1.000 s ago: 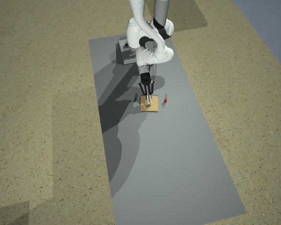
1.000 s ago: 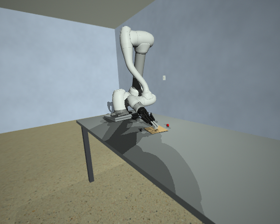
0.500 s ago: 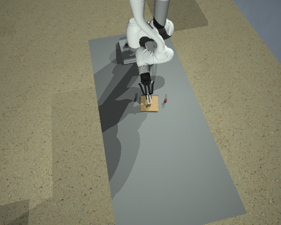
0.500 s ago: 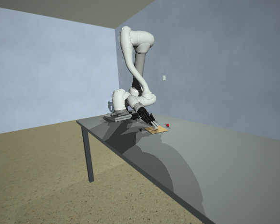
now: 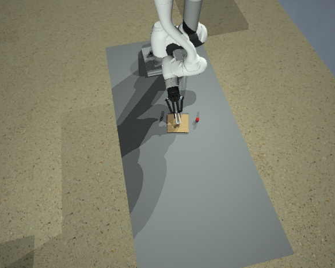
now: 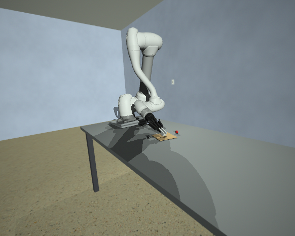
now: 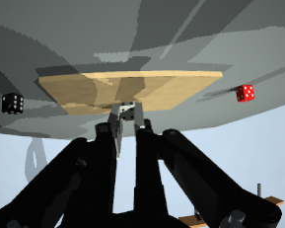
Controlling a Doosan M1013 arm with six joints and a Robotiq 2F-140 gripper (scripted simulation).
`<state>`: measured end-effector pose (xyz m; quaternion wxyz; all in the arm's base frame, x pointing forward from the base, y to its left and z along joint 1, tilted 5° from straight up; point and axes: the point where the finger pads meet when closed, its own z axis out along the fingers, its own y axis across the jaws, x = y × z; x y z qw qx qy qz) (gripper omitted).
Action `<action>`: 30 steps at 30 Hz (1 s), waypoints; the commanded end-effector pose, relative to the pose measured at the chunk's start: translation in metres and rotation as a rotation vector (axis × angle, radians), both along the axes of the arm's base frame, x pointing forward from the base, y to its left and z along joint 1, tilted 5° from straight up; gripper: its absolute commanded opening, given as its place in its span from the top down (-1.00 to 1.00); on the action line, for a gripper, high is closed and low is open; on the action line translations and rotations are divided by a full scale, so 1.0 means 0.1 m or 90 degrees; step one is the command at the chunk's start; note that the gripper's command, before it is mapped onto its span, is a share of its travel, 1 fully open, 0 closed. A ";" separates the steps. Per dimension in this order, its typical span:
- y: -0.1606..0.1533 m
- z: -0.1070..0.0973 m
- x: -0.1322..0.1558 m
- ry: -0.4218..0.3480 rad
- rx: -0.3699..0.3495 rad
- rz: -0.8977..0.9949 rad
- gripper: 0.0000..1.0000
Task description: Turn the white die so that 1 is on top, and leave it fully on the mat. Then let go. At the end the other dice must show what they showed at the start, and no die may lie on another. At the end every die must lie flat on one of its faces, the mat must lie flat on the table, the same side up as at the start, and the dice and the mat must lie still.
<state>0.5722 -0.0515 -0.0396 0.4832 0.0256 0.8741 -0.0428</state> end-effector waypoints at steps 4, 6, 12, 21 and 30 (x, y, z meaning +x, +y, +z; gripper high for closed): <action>0.00 0.00 0.00 0.000 0.000 0.000 0.87; 0.00 0.00 0.00 0.000 0.000 0.000 0.87; 0.00 0.00 0.00 0.000 0.000 0.000 0.82; 0.00 0.00 0.00 0.000 0.000 0.000 0.72; 0.00 0.00 0.00 0.000 0.000 0.000 0.63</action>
